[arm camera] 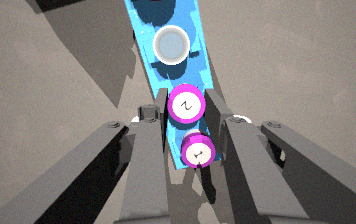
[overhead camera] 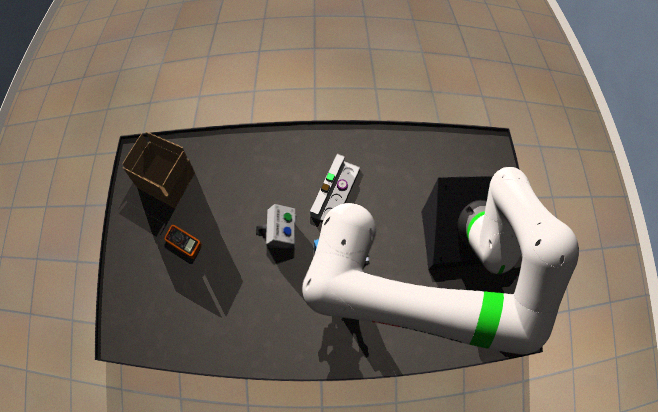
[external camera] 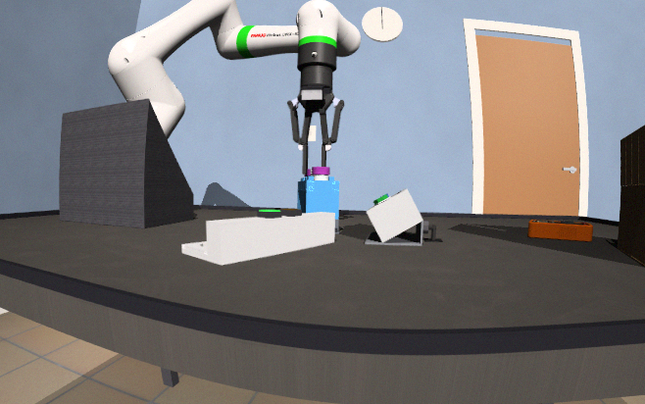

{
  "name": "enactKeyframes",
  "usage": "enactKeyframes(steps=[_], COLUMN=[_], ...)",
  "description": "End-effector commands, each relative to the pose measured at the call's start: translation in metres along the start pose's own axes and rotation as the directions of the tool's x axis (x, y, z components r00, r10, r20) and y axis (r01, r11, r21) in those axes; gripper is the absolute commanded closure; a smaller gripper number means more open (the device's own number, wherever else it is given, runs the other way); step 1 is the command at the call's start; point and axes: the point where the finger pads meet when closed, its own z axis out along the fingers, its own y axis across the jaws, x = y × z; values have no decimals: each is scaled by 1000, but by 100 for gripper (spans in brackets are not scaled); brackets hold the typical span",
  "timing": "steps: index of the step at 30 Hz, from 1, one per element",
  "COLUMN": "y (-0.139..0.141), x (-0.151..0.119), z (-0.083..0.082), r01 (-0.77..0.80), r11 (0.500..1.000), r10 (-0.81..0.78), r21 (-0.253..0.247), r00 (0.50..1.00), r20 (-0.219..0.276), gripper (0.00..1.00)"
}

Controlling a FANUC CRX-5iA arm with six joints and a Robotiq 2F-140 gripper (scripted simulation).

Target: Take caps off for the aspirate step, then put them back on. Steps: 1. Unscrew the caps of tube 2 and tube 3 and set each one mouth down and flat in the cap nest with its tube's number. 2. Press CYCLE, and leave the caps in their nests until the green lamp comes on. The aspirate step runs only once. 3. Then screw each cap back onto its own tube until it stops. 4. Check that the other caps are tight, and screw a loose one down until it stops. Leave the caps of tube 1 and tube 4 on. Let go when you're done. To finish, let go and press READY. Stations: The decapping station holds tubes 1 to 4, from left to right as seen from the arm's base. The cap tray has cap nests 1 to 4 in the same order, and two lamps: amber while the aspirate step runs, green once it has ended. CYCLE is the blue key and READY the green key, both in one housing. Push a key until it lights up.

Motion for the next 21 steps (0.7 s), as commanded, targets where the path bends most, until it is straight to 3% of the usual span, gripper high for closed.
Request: enactKeyframes(steps=[1, 2, 15, 21], y=[0, 0, 0, 0], x=[0, 0, 0, 0], z=[-1, -1, -1, -1], r01=[-2, -2, 38, 275], r11=[1000, 1000, 999, 962], r10=[2, 2, -38, -275], r21=[0, 0, 0, -1], r00=[1000, 1000, 999, 962], r20=[-3, -3, -3, -3], gripper=[70, 59, 59, 59])
